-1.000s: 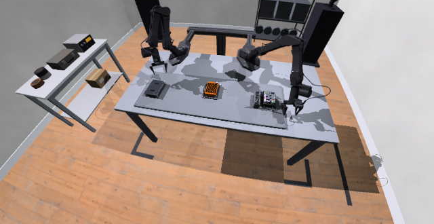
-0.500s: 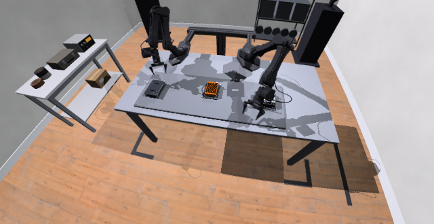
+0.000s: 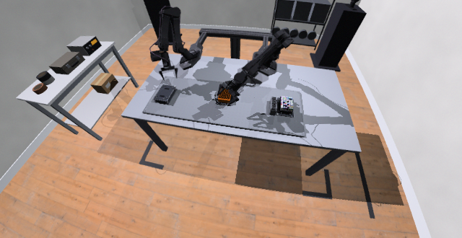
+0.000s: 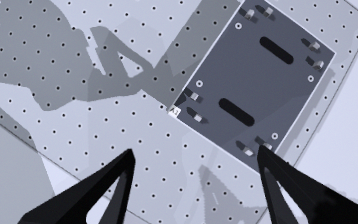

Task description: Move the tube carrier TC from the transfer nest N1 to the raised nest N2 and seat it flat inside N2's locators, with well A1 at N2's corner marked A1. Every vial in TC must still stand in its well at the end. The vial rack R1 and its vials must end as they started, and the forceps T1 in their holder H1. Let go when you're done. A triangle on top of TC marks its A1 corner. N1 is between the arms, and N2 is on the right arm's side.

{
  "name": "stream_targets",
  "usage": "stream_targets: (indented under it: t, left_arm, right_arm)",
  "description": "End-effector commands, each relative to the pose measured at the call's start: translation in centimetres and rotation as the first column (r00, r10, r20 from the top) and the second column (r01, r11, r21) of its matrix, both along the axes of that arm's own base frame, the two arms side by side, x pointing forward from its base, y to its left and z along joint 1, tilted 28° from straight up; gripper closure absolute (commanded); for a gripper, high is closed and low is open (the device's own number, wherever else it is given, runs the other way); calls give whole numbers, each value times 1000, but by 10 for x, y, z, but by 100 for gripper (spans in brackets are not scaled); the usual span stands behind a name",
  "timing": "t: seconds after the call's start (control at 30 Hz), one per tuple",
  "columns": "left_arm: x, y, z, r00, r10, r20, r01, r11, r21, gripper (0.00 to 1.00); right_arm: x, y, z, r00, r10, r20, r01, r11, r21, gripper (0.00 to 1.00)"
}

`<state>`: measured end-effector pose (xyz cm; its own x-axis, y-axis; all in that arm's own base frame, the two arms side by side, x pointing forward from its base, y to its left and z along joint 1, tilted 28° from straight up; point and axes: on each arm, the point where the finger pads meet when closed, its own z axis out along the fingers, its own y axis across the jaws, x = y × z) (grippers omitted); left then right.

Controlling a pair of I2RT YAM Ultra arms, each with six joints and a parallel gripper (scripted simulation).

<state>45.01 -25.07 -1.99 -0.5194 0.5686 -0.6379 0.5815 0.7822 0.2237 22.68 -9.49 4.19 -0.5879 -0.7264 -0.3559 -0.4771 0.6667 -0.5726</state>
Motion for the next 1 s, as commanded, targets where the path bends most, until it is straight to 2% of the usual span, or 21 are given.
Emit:
stream_targets:
  t: [0.0, 0.13, 0.3, 0.37, 0.43, 0.47, 0.53, 0.73, 0.97]
  left_arm:
    - [-40, -61, -15, 997, -74, 8, 74, 997, -17, 0]
    - [-103, -116, -37, 984, -180, -2, 180, 984, -10, 0]
    - [-194, -170, -59, 944, -330, -10, 330, 944, 0, 0]
    - [-194, -170, -59, 944, -330, -10, 330, 944, 0, 0]
    - [-248, -197, -64, 905, -426, -5, 426, 905, -3, 0]
    - [-270, -199, -70, 889, -459, -14, 459, 889, 7, 0]
    - [-295, -205, -74, 866, -500, -17, 500, 866, 12, 0]
    - [-294, -212, -67, 866, -501, -4, 501, 866, -3, 0]
    - [-305, -186, -76, 894, -439, -94, 445, 894, 58, 0]
  right_arm:
    - [0, 2, -5, 1000, 1, 5, -1, 1000, 22, 0]
    - [0, 3, -5, 1000, 3, 5, -3, 1000, 22, 0]
    - [0, 3, -5, 1000, 3, 5, -3, 1000, 22, 0]
    - [0, 3, -5, 1000, 3, 5, -3, 1000, 22, 0]
    - [0, 3, -5, 1000, 3, 5, -3, 1000, 22, 0]
    - [0, 3, -5, 1000, 3, 5, -3, 1000, 22, 0]
    - [0, 3, -5, 1000, 3, 5, -3, 1000, 22, 0]
    - [-3, 5, -8, 1000, 12, -13, -12, 1000, 23, 0]
    - [3, 10, -3, 996, 73, -56, -72, 997, 14, 0]
